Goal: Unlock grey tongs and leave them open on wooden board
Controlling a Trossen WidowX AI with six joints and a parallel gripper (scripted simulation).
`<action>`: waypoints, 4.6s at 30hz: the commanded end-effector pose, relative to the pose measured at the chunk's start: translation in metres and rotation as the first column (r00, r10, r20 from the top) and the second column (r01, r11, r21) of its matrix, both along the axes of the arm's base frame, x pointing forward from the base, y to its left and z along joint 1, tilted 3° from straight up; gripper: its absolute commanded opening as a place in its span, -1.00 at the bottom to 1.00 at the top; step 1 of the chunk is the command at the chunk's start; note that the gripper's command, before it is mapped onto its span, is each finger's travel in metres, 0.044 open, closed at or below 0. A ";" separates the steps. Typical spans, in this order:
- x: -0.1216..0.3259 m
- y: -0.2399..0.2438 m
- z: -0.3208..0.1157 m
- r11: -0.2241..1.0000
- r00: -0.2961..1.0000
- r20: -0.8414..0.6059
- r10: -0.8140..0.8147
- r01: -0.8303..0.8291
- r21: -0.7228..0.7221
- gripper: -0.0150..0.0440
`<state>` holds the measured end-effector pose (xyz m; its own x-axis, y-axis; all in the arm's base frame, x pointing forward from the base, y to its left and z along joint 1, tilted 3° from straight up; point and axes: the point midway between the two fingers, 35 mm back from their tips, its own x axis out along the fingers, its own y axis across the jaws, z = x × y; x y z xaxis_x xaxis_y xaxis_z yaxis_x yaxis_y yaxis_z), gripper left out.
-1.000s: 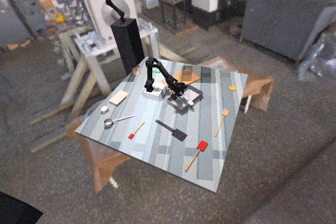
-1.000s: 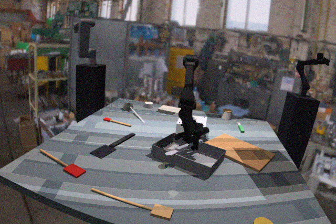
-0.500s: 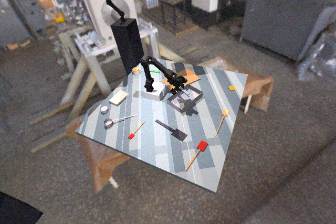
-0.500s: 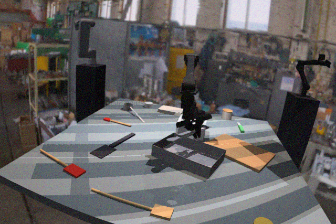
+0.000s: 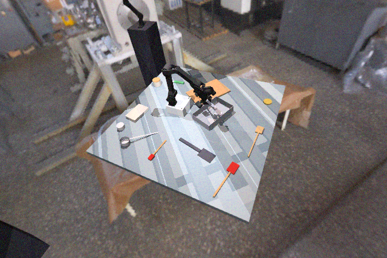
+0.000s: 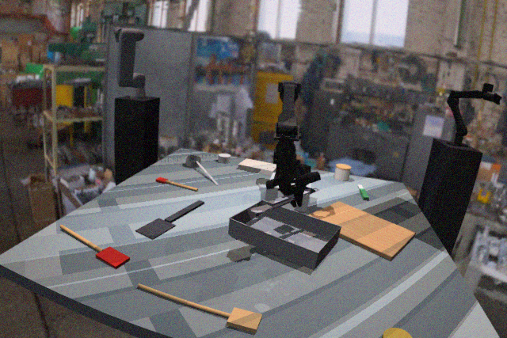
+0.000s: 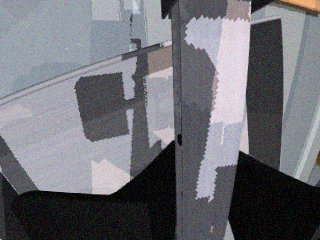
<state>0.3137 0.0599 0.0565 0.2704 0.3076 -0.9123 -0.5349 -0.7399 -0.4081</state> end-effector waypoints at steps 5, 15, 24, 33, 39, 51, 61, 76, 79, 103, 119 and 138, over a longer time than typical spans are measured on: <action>0.003 -0.002 0.000 0.992 0.995 -0.098 -0.023 0.010 -0.129 -1.00; 0.002 -0.007 0.001 0.952 0.976 -0.212 -0.051 -0.017 -0.307 -1.00; 0.001 -0.008 0.003 0.936 0.970 -0.235 -0.058 -0.029 -0.350 -1.00; 0.001 0.006 0.003 0.940 0.963 -0.238 -0.126 0.039 -0.340 -1.00; 0.001 0.030 0.007 0.927 0.938 -0.234 -0.255 0.168 -0.334 -1.00; -0.003 0.080 0.015 0.850 0.837 -0.229 -0.497 0.417 -0.322 -1.00; -0.013 0.118 0.021 0.744 0.714 -0.227 -0.663 0.591 -0.313 -1.00; -0.022 0.145 0.023 0.650 0.609 -0.228 -0.760 0.696 -0.305 -1.00; -0.027 0.157 0.023 0.603 0.557 -0.230 -0.798 0.738 -0.302 -1.00; -0.086 0.248 0.019 0.138 0.065 -0.249 -0.966 0.948 -0.285 -1.00; -0.103 0.266 0.018 0.019 -0.056 -0.253 -0.966 0.958 -0.285 -1.00; -0.100 0.276 0.031 0.091 0.038 -0.471 -0.881 0.992 -0.090 -1.00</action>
